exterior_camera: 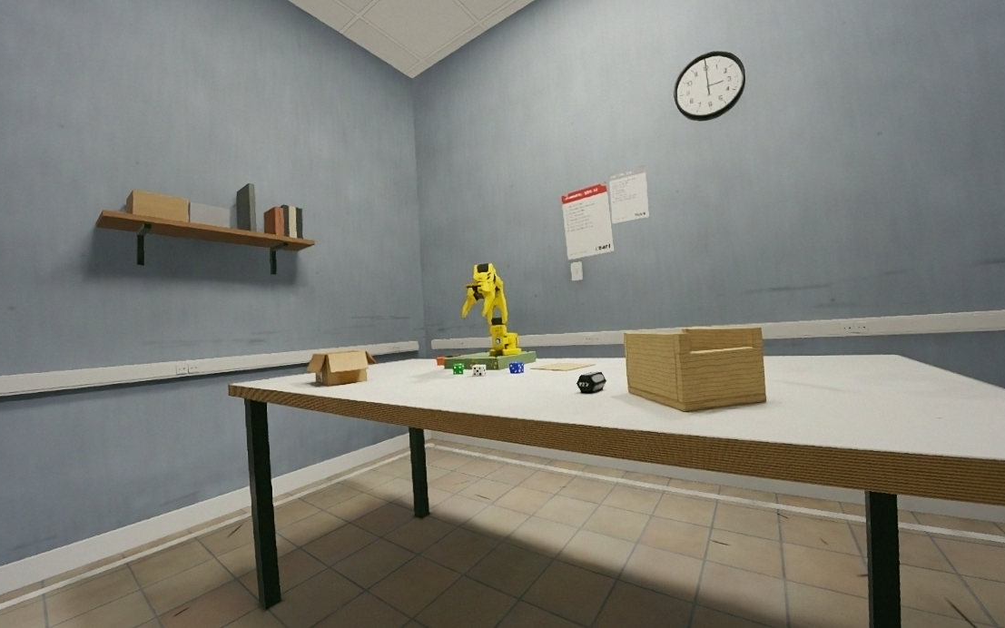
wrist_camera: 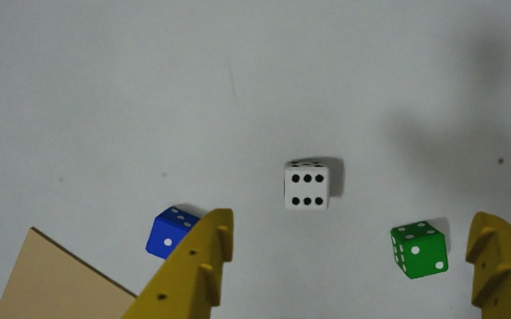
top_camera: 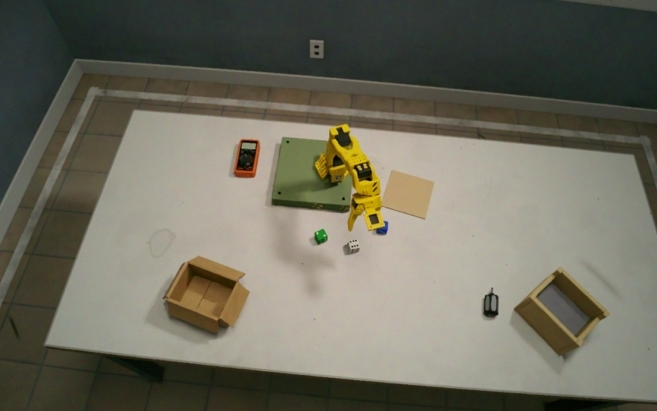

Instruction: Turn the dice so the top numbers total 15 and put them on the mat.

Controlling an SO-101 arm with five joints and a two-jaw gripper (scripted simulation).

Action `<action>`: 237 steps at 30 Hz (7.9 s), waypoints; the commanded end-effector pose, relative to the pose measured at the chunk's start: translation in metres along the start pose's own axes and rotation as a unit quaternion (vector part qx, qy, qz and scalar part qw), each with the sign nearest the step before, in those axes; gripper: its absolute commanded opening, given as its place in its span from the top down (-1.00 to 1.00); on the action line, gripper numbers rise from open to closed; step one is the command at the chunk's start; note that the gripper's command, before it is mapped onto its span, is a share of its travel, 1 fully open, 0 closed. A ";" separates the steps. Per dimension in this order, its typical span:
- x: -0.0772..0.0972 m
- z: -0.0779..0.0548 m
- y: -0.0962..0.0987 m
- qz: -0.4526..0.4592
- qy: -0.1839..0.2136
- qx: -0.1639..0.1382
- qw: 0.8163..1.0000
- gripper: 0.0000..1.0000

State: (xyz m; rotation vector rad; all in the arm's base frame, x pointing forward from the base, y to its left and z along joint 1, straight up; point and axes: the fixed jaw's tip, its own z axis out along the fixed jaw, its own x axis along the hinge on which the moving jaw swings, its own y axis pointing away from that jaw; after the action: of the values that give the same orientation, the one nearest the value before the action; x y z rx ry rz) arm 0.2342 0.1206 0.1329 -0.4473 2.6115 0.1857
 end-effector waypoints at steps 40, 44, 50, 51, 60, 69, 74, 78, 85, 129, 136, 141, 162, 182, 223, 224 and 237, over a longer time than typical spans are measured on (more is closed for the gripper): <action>0.077 0.089 -0.005 -0.002 0.260 0.027 0.965 0.30; 0.077 0.089 -0.005 -0.002 0.260 0.027 0.965 0.30; 0.077 0.089 -0.005 -0.002 0.260 0.027 0.965 0.30; 0.077 0.089 -0.005 -0.002 0.260 0.027 0.965 0.30; 0.078 0.093 -0.005 -0.002 0.260 0.027 0.965 0.30; 0.083 0.102 -0.006 -0.002 0.260 0.027 0.965 0.30; 0.087 0.110 -0.006 -0.002 0.260 0.027 0.965 0.30; 0.091 0.116 -0.007 -0.002 0.260 0.027 0.965 0.30; 0.095 0.123 -0.007 -0.002 0.260 0.027 0.965 0.30; 0.099 0.128 -0.015 -0.001 0.260 0.027 0.965 0.56; 0.099 0.127 -0.017 -0.001 0.260 0.027 0.965 0.62; 0.099 0.127 -0.018 -0.001 0.260 0.027 0.965 0.67; 0.099 0.127 -0.019 -0.001 0.260 0.027 0.965 0.96; 0.087 0.110 -0.014 -0.001 0.260 0.027 0.965 1.00; 0.085 0.085 0.088 -0.189 0.246 -0.024 0.950 1.00; 0.089 0.083 0.099 -0.210 0.244 -0.030 0.946 1.00; 0.159 0.055 0.198 -0.420 0.216 -0.096 0.876 1.00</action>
State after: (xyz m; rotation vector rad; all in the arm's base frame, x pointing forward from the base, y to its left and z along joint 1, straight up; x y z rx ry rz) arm 0.0747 0.2632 0.0209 -1.7164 2.5721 0.0589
